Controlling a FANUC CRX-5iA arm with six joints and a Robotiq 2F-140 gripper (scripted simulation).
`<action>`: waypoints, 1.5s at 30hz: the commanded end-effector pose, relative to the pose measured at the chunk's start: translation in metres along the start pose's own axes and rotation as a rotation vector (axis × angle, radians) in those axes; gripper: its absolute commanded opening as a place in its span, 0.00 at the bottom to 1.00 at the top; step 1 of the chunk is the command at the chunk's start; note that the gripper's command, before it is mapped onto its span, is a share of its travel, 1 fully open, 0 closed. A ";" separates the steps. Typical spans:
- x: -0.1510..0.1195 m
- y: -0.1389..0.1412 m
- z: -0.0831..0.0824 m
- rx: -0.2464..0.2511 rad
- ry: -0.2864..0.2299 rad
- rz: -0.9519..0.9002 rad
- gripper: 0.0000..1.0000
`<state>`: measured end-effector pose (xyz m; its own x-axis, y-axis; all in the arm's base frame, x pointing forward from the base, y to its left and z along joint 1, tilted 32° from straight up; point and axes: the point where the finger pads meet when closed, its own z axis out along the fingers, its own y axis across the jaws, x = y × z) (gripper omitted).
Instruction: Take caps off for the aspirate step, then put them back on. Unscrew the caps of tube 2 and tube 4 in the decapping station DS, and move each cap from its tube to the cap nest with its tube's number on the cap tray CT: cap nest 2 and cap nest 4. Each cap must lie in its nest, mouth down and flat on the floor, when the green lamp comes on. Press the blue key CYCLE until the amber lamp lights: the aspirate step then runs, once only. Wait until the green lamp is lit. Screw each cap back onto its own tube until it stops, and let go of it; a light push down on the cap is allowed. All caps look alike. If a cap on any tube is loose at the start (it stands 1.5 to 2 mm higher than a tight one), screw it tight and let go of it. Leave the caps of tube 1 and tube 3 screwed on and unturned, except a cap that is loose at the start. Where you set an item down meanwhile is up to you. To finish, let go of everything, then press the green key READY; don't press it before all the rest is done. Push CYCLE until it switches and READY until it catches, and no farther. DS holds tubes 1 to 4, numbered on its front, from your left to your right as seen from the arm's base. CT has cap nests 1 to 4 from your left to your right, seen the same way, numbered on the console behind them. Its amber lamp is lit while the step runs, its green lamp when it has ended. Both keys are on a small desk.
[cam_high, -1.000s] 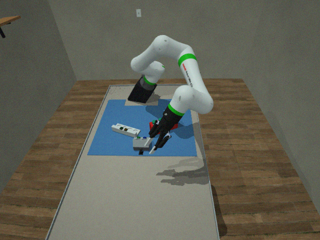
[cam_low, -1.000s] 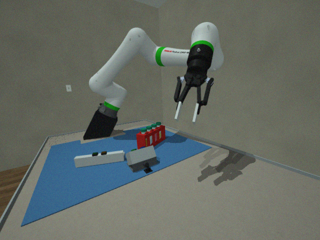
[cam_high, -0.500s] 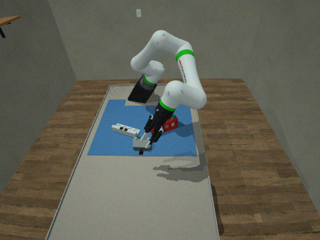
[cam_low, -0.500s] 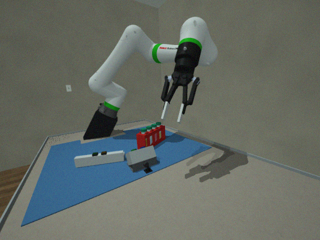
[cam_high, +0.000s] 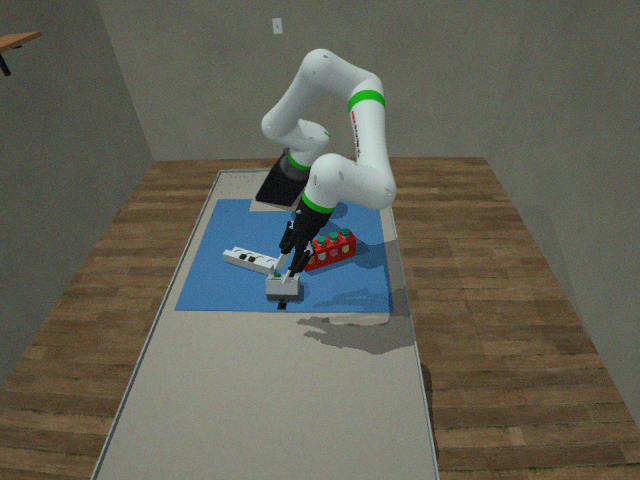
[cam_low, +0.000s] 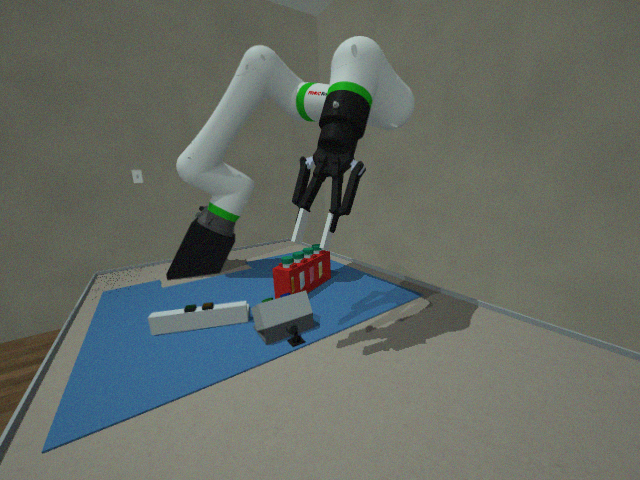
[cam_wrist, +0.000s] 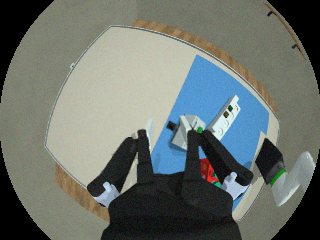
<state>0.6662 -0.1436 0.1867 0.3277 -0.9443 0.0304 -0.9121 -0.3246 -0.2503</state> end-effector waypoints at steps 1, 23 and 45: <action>-0.003 0.016 0.003 -0.003 -0.064 0.011 0.35; -0.030 0.094 0.018 0.009 -0.194 0.040 0.35; -0.079 0.175 0.029 0.051 -0.316 0.078 0.35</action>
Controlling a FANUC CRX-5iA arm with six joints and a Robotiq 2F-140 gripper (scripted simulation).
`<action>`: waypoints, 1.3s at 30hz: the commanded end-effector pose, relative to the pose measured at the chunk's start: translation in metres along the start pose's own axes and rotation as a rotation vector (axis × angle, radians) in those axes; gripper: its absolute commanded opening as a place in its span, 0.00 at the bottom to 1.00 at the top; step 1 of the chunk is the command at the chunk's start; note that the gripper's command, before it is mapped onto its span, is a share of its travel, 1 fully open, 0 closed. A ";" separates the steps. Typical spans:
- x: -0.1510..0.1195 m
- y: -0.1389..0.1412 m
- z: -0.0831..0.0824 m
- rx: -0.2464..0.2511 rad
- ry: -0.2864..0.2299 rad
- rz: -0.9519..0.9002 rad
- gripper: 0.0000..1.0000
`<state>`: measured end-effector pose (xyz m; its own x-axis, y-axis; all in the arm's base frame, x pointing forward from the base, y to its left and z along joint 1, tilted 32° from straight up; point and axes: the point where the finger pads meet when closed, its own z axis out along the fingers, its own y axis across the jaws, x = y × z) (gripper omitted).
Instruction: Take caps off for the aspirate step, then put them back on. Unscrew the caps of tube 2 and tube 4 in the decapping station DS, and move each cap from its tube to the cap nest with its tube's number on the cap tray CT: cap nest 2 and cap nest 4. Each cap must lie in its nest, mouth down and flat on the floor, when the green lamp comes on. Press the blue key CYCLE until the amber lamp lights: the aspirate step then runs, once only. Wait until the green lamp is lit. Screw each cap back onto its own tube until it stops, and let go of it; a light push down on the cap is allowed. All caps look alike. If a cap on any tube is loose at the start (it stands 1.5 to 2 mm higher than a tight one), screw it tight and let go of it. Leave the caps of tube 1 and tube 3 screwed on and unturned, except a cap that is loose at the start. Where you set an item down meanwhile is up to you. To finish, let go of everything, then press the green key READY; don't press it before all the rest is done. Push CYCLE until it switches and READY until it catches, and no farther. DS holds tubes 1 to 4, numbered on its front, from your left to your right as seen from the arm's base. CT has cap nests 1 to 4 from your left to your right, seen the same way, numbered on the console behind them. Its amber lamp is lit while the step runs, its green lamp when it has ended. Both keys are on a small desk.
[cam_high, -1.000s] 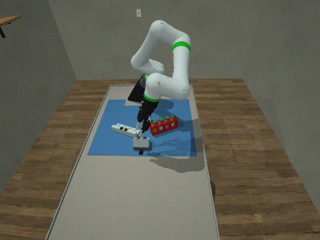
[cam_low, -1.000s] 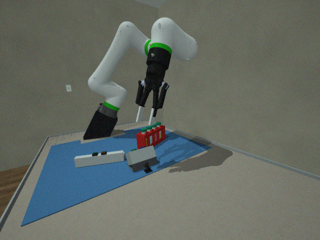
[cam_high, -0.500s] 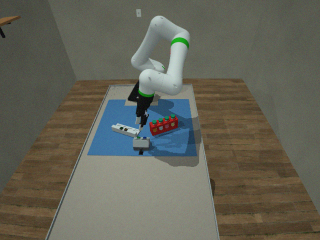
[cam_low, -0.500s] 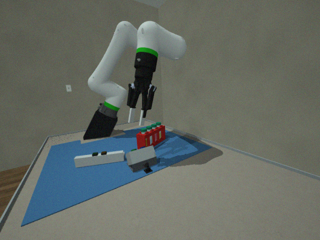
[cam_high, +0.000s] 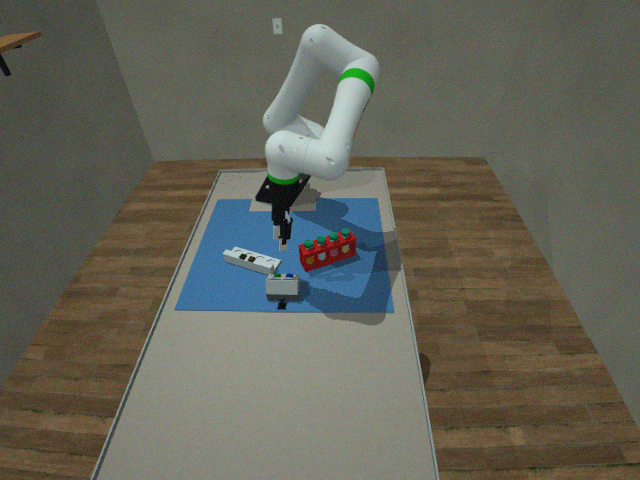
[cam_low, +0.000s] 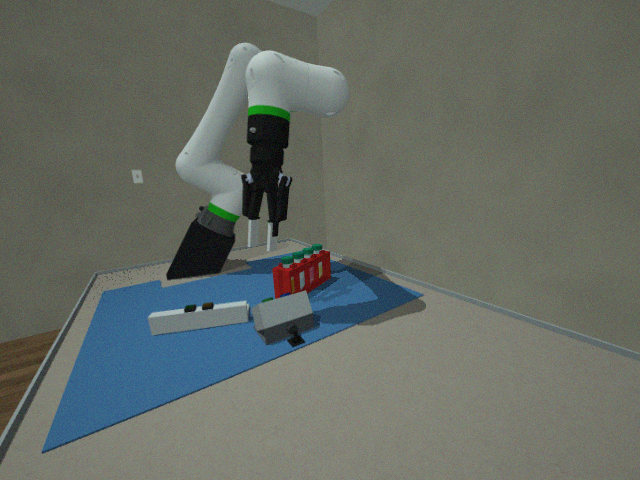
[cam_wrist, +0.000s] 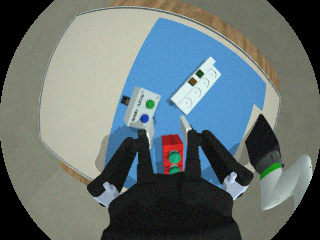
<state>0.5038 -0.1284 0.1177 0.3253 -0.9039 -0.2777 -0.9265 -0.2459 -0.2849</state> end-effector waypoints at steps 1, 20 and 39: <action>-0.010 0.020 0.005 0.005 -0.013 0.003 0.35; -0.057 0.081 0.023 0.079 -0.122 0.042 0.35; -0.087 0.068 0.018 0.058 -0.134 0.373 0.35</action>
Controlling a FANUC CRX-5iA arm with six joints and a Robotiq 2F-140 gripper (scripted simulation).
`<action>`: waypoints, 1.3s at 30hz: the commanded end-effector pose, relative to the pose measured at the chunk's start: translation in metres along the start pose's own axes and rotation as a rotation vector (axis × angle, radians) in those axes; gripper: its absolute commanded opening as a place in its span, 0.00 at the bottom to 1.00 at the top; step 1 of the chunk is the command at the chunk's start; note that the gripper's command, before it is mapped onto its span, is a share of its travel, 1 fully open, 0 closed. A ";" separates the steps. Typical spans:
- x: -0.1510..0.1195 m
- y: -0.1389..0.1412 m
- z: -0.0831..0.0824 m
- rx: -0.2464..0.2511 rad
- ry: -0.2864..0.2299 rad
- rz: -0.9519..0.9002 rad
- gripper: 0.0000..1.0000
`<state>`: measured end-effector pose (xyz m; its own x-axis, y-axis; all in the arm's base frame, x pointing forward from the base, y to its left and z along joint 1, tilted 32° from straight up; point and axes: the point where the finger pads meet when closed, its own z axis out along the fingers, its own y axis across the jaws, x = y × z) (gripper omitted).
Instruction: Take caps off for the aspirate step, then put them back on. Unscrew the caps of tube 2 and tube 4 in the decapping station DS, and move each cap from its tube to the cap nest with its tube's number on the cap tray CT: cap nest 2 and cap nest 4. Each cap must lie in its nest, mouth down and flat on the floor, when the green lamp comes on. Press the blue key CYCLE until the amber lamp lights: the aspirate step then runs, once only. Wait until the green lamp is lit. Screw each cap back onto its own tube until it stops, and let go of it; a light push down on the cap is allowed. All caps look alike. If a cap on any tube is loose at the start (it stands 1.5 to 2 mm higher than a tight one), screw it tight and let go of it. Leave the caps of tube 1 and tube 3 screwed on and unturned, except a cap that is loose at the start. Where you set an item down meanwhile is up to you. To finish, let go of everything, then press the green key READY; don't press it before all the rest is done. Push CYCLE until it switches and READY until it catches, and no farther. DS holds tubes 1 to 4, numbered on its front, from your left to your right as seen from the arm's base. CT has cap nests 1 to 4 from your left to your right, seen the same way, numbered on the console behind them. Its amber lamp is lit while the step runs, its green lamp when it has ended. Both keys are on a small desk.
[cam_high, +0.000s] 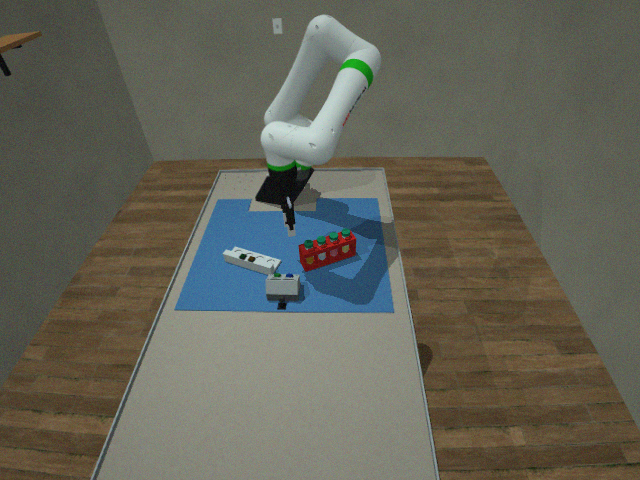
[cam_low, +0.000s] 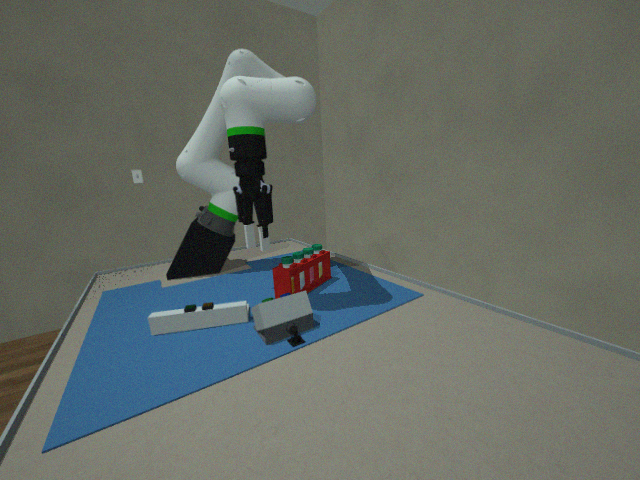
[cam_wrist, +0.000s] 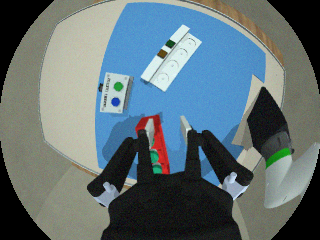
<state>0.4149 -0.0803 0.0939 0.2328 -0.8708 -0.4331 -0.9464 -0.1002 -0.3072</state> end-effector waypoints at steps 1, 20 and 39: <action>-0.023 -0.006 0.000 -0.002 0.008 0.247 0.35; -0.119 -0.033 0.001 -0.001 0.008 0.437 0.35; -0.160 -0.044 0.010 -0.001 0.008 0.437 0.35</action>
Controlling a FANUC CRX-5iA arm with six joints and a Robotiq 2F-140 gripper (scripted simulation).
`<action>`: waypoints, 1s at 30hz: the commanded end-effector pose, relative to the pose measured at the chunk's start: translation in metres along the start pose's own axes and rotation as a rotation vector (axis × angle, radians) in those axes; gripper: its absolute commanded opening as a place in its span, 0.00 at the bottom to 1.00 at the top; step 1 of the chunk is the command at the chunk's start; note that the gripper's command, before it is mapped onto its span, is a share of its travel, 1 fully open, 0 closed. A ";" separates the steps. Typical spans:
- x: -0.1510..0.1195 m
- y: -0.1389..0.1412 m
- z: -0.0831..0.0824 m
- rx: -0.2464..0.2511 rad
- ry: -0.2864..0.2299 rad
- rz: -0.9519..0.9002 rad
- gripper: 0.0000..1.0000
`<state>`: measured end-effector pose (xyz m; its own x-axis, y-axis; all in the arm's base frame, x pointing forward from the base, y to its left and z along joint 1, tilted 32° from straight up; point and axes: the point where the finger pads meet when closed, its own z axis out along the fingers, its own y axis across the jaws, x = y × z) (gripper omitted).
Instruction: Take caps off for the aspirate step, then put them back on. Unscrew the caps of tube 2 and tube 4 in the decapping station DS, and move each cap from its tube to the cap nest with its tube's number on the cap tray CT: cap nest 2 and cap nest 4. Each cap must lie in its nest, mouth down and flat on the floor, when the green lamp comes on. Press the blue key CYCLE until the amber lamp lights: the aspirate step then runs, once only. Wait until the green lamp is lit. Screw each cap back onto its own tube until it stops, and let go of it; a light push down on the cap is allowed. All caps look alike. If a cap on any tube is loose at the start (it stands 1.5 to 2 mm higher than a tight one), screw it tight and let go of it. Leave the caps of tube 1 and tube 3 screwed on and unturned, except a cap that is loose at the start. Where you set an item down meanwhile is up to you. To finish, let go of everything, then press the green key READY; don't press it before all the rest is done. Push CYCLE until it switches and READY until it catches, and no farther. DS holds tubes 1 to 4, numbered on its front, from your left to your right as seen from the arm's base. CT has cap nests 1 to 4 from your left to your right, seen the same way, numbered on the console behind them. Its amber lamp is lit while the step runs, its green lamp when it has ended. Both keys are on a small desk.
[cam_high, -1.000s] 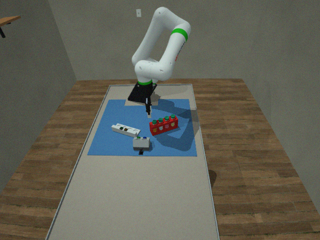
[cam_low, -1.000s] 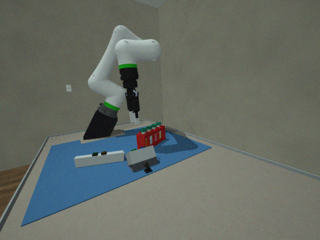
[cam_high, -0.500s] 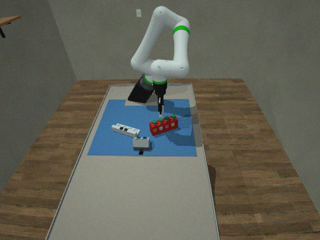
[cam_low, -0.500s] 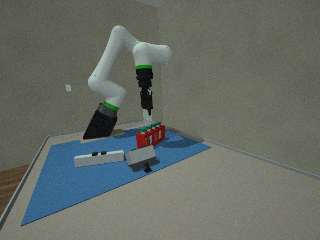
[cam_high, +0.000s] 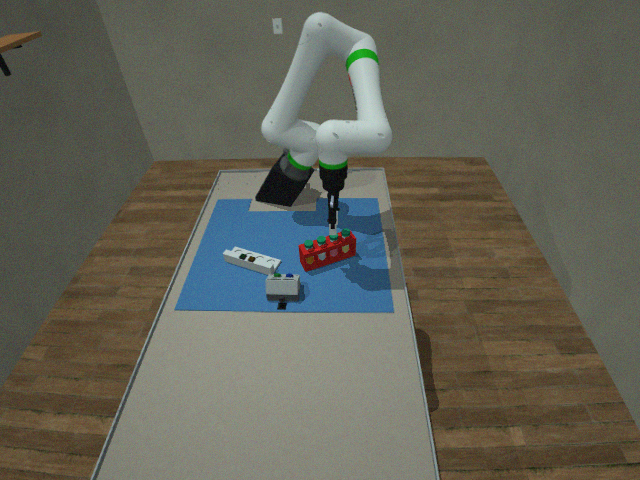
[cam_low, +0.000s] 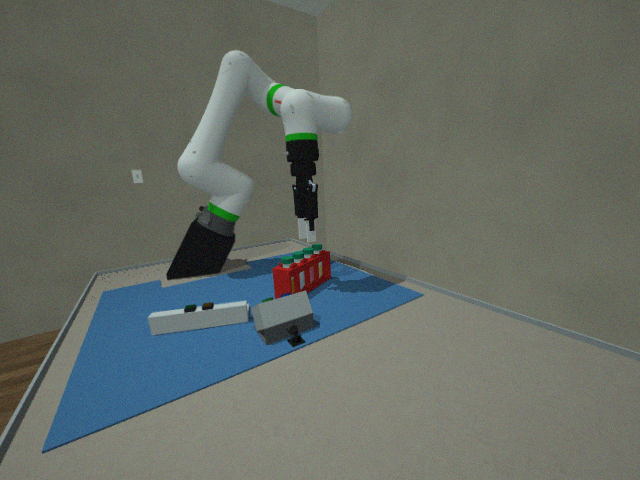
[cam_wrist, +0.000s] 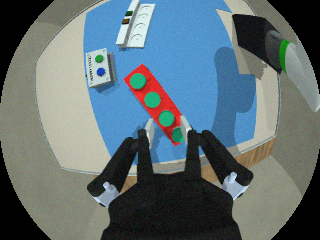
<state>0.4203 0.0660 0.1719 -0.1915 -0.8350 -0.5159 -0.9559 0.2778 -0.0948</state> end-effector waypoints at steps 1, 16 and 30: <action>0.000 0.000 0.004 0.001 0.000 0.000 0.35; 0.000 0.000 0.031 0.001 0.000 0.000 0.35; 0.000 0.000 0.037 0.001 0.000 0.000 0.35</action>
<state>0.4284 0.0829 0.1415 -0.1917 -0.8350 -0.5158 -0.9559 0.2780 -0.0949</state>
